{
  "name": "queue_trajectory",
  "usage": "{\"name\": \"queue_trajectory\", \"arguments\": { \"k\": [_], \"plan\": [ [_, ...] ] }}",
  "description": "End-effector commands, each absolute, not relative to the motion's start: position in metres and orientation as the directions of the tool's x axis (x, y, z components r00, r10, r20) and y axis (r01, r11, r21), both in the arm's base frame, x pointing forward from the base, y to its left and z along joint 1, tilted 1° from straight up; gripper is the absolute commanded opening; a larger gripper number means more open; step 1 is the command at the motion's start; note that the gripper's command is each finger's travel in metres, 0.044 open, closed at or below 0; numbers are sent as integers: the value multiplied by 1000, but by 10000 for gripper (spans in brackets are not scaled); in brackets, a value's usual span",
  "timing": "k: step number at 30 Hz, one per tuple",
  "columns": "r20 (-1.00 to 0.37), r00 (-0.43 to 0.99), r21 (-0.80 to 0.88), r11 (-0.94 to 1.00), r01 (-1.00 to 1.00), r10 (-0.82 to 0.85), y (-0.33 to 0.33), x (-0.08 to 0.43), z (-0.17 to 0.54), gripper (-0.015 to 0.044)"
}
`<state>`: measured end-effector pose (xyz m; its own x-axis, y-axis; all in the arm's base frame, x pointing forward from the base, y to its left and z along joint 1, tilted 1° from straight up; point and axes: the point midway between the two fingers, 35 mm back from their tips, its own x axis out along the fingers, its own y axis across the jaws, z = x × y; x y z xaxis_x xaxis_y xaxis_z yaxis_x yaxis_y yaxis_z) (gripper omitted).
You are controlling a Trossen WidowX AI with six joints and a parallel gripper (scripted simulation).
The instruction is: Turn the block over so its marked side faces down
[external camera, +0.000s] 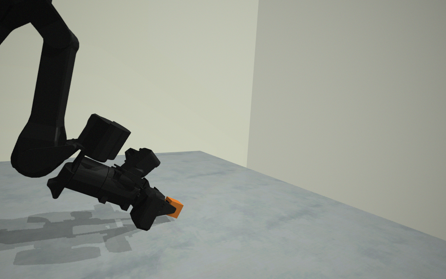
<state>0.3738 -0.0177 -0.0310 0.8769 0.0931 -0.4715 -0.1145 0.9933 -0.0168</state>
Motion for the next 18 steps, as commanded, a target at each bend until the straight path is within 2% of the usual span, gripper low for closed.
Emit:
{"name": "queue_trajectory", "arguments": {
  "k": [1, 14, 15, 18],
  "plan": [
    [-469, 878, -9, 993, -115, 97, -17, 374, -31, 79],
    [-469, 878, -9, 993, -115, 97, -17, 374, -31, 420],
    [-469, 878, -9, 993, -115, 97, -17, 374, -31, 440],
    [-469, 878, -9, 993, -115, 97, -17, 374, -31, 440]
  ]
}}
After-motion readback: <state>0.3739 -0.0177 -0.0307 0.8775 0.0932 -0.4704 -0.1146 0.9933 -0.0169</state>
